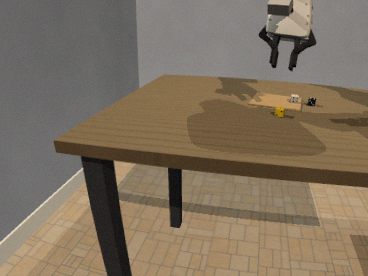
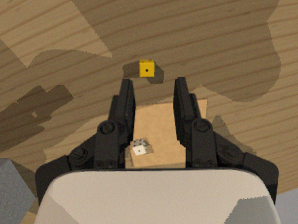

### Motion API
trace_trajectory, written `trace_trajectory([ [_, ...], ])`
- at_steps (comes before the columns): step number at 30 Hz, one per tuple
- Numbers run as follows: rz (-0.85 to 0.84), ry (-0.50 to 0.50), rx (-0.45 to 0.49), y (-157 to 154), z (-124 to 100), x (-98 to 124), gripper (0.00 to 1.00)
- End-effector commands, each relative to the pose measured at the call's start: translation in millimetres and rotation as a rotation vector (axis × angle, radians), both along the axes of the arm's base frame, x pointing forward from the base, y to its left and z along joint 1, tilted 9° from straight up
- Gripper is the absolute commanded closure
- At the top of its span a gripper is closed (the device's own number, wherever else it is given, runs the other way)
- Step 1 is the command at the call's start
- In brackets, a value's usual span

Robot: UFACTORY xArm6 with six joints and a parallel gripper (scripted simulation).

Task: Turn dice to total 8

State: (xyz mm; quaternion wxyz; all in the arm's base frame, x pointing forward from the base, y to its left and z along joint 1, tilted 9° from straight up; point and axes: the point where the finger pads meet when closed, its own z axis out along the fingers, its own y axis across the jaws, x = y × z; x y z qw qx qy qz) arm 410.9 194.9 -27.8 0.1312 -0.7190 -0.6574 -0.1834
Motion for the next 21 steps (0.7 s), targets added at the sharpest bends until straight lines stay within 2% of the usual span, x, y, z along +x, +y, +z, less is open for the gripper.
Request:
trace_trajectory([
  [1, 0.003, 0.065, -0.152, 3.4, 2.2, -2.1, 0.64],
  [7, 0.002, 0.081, -0.254, 8.7, 6.4, -1.7, 0.64],
  [18, -0.001, 0.078, -0.295, 10.3, 8.1, -1.2, 0.64],
  [19, -0.001, 0.078, -0.295, 10.3, 8.1, -1.2, 0.0],
  [21, -0.001, 0.078, -0.295, 10.3, 8.1, -1.2, 0.0],
])
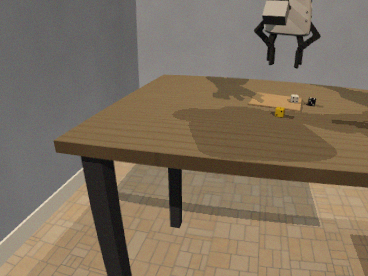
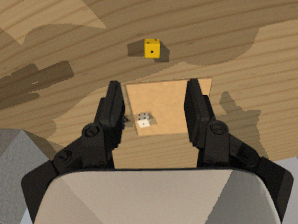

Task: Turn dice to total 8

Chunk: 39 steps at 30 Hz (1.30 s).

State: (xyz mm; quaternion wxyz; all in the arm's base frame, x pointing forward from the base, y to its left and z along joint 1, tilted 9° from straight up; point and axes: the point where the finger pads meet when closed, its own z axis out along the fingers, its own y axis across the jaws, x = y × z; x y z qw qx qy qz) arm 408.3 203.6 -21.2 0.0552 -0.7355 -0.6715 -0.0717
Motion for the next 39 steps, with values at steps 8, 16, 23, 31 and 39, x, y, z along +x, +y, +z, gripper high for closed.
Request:
trace_trajectory([
  [8, -0.002, 0.014, -0.029, 1.6, 1.5, 1.3, 0.0],
  [16, -0.175, 0.044, -0.023, 1.1, -3.7, 1.3, 0.0],
  [23, -0.375, 0.078, -0.016, 0.3, -9.7, 1.1, 0.0],
  [31, -0.632, 0.121, -0.008, -0.9, -17.6, 0.8, 0.0],
  [39, -0.866, 0.16, -0.001, -2.4, -24.7, 0.4, 0.0],
])
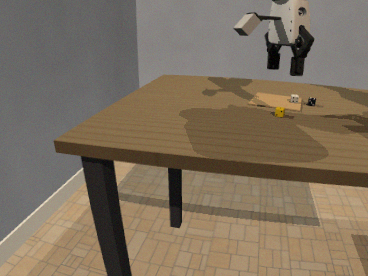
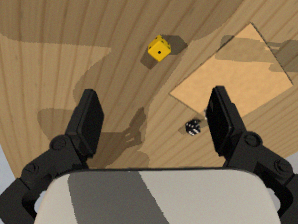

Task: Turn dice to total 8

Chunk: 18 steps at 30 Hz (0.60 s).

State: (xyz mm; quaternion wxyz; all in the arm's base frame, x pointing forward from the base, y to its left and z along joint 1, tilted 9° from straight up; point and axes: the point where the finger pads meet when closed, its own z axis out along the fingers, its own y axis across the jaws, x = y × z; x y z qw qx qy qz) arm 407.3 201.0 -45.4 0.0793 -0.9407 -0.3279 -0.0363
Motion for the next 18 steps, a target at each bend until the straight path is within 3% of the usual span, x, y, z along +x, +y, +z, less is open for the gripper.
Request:
trace_trajectory([
  [1, -0.113, 0.019, -0.017, 0.0, -1.9, 1.3, 0.0],
  [15, -0.613, 0.1, -0.01, -4.1, -17.3, 0.1, 0.0],
  [18, -0.621, 0.101, -0.01, -4.2, -17.5, 0.0, 0.0],
])
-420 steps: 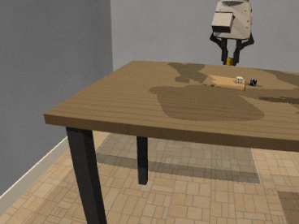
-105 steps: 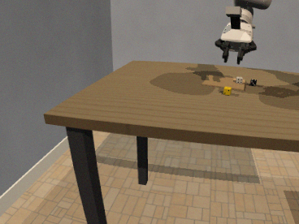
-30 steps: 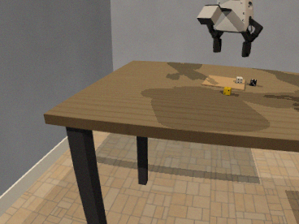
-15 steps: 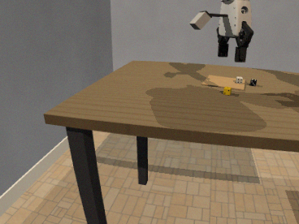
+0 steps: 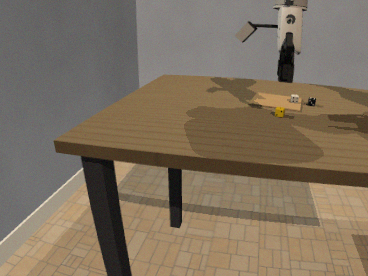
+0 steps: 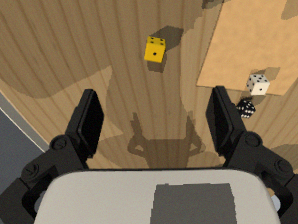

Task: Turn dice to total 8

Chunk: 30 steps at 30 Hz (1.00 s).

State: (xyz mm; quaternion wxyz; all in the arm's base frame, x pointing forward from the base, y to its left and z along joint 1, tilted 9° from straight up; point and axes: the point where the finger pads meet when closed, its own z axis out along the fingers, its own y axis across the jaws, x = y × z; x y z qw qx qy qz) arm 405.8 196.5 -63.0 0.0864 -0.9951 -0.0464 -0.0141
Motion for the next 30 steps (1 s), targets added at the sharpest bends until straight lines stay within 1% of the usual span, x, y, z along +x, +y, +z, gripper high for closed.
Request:
trace_trajectory([
  [1, -0.092, 0.018, -0.02, -0.1, -1.2, 1.5, 0.0],
  [4, -0.162, 0.029, -0.019, -0.7, -3.3, 1.2, 0.0],
  [7, -0.174, 0.031, -0.019, -0.8, -3.7, 1.2, 0.0],
  [8, -0.174, 0.031, -0.019, -0.8, -3.7, 1.2, 0.64],
  [30, -0.174, 0.031, -0.019, -0.8, -3.7, 1.2, 0.64],
])
